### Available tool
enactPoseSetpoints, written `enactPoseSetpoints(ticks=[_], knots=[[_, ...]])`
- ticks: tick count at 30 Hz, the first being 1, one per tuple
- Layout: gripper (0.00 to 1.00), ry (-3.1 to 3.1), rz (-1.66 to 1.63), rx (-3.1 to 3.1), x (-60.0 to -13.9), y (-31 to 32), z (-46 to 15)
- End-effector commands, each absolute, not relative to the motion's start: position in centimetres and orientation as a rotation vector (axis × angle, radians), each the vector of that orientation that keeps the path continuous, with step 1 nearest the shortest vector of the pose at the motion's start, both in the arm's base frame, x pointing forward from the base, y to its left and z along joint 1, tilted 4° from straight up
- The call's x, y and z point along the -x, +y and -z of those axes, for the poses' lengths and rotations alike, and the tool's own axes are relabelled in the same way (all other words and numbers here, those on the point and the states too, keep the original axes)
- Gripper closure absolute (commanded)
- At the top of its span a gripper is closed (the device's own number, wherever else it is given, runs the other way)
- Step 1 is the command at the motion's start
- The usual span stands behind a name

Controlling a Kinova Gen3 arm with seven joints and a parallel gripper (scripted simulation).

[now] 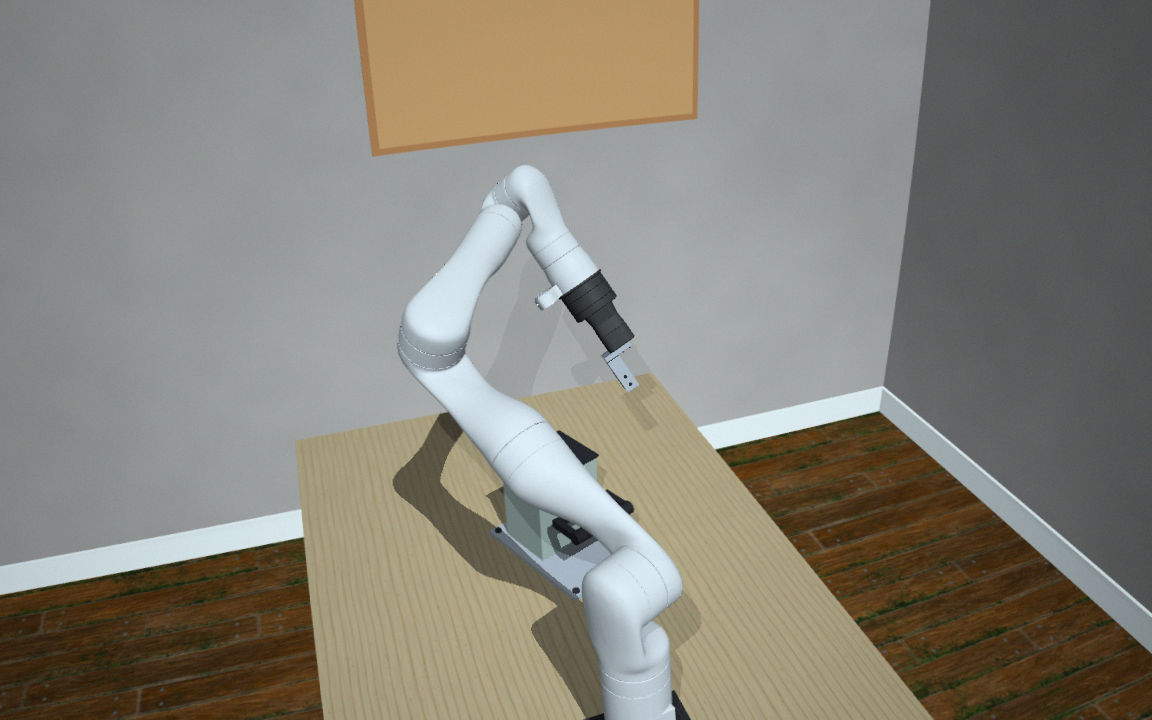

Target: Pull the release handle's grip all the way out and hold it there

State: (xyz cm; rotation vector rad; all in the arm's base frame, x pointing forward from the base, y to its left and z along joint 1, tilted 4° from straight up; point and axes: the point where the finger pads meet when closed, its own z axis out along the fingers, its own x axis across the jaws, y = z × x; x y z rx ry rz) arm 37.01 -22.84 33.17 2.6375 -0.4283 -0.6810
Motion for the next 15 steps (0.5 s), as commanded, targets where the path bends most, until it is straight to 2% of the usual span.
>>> enactPoseSetpoints(ticks=[1, 15], knots=[[0.00, -0.427, 0.652, -2.673, -36.4, -22.6, -33.3], [0.00, 0.112, 0.169, -3.095, -35.4, -19.3, -23.0]])
